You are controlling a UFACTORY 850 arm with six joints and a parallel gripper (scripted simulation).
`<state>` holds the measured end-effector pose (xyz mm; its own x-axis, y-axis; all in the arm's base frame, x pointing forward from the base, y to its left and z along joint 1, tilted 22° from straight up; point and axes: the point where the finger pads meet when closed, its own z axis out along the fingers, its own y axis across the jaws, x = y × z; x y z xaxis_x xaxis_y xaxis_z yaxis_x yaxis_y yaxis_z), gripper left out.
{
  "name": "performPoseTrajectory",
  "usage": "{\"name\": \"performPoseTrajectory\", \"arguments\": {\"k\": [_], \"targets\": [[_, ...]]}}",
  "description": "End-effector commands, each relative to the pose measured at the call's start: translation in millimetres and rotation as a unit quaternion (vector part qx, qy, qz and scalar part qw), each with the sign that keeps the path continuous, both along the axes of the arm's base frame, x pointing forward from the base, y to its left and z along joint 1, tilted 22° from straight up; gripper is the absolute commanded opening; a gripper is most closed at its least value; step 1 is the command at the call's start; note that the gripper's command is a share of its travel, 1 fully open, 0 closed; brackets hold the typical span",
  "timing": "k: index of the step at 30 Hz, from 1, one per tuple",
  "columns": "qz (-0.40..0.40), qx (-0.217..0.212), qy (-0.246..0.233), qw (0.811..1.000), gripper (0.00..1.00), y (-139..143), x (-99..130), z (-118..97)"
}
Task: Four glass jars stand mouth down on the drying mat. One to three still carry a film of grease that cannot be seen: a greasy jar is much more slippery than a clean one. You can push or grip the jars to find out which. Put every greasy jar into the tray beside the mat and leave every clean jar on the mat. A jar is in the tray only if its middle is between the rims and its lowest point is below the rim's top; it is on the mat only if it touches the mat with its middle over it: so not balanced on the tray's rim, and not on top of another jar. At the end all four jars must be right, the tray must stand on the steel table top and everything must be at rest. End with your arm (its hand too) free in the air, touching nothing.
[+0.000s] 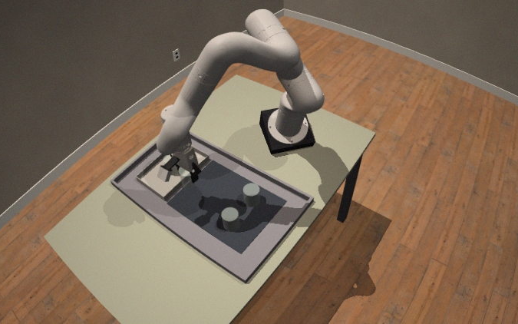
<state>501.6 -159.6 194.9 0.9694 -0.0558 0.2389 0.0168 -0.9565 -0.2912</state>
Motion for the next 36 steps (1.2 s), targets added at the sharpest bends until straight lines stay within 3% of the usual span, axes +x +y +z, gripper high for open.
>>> {"name": "performPoseTrajectory", "arguments": {"k": [1,36], "targets": [[0.0,0.0,-0.001,1.0,0.0,-11.6,2.2,-2.2],[0.0,0.0,-0.001,1.0,0.0,-109.5,14.1,-29.2]]}}
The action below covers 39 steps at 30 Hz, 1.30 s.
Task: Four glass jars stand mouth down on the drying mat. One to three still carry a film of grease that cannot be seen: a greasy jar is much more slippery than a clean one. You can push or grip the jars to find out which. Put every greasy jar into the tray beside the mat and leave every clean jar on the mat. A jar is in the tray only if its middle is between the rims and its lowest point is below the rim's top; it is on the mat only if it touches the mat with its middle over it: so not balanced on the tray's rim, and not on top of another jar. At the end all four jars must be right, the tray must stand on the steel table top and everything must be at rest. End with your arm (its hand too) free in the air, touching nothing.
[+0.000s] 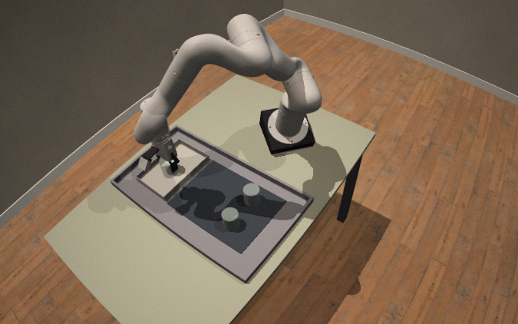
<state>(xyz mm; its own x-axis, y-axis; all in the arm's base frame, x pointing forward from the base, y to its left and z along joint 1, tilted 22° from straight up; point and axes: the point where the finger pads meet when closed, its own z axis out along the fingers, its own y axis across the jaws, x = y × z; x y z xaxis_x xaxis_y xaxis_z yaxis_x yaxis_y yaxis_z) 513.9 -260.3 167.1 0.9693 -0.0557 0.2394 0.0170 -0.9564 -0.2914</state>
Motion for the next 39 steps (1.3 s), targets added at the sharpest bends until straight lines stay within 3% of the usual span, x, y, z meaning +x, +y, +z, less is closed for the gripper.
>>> {"name": "performPoseTrajectory", "arguments": {"k": [1,35,39], "targets": [[0.0,0.0,-0.001,1.0,0.0,-12.0,2.2,-2.2],[0.0,0.0,-0.001,1.0,0.0,-106.7,13.7,-28.4],[0.0,0.0,-0.001,1.0,0.0,-106.7,13.7,-28.4]]}}
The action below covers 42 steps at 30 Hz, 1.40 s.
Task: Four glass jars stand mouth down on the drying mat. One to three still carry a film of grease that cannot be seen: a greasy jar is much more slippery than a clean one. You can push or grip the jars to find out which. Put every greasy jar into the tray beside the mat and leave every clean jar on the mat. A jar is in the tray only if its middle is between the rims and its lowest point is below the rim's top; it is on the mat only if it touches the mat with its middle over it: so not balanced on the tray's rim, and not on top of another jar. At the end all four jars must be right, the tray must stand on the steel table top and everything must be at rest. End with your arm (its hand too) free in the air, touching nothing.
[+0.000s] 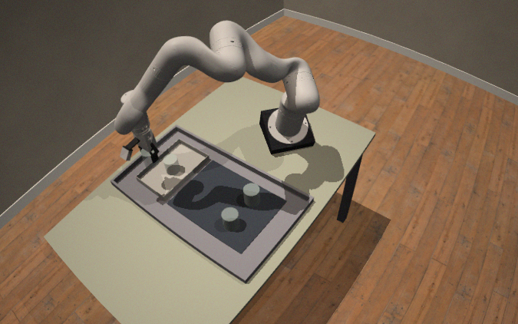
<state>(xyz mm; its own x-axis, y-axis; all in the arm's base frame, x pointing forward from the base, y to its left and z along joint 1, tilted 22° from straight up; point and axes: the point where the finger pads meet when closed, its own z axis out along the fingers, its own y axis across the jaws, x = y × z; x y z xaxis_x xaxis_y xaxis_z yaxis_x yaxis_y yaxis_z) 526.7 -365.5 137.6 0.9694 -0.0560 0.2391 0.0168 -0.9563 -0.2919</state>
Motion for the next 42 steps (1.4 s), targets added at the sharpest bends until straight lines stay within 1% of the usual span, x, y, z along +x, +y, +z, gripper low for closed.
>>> {"name": "performPoseTrajectory", "arguments": {"k": [1,2,16,18,33,35,42], "targets": [[0.0,-0.001,-0.001,1.0,0.0,-1.5,0.9,1.1],[0.0,-0.001,-0.001,1.0,0.0,-1.5,0.9,1.1],[0.0,-0.001,-0.001,1.0,0.0,8.9,9.9,-32.6],[0.0,-0.001,-0.001,1.0,0.0,8.9,9.9,-32.6],[0.0,-0.001,-0.001,1.0,0.0,20.1,19.5,-68.8],[0.0,-0.001,-0.001,1.0,0.0,20.1,19.5,-68.8],[0.0,-0.001,-0.001,1.0,0.0,25.3,24.0,-85.7]]}}
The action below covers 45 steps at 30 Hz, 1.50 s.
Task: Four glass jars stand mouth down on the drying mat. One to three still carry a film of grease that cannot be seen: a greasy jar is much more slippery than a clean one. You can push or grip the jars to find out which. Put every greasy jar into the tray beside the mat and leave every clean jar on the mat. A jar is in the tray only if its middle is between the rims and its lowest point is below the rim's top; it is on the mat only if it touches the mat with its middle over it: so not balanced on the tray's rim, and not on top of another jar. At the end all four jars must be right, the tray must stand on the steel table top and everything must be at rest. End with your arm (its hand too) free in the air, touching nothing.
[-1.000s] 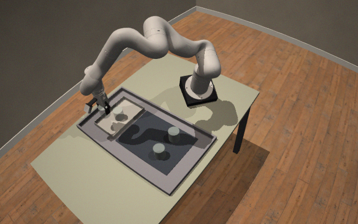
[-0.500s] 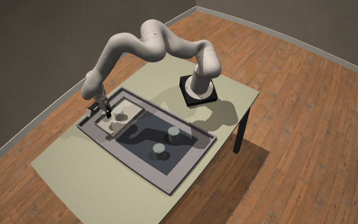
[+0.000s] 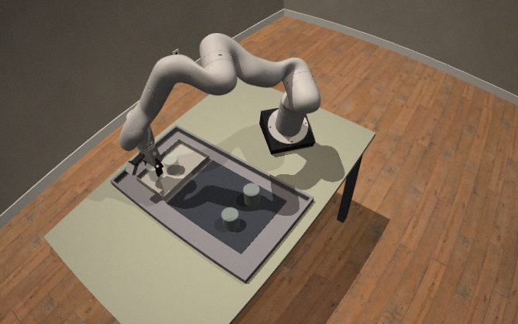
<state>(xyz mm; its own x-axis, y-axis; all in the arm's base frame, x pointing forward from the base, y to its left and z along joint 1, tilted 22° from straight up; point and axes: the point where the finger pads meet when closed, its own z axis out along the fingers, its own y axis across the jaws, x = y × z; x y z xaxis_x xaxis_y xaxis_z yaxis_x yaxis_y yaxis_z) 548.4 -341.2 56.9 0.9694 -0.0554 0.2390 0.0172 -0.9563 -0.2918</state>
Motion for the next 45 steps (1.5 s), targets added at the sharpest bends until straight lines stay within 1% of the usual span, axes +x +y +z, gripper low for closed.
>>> {"name": "performPoseTrajectory", "arguments": {"k": [1,4,11,25,32,36,37,45], "targets": [[0.0,-0.001,-0.001,1.0,0.0,1.7,2.9,-7.5],[0.0,-0.001,-0.001,1.0,0.0,4.0,4.9,-14.7],[0.0,-0.001,-0.001,1.0,0.0,4.0,4.9,-14.7],[0.0,-0.001,-0.001,1.0,0.0,9.2,9.4,-31.8],[0.0,-0.001,-0.001,1.0,0.0,11.1,11.0,-37.9],[0.0,-0.001,-0.001,1.0,0.0,11.1,11.0,-37.9],[0.0,-0.001,-0.001,1.0,1.0,11.1,11.0,-37.9],[0.0,-0.001,-0.001,1.0,1.0,11.1,11.0,-37.9]]}}
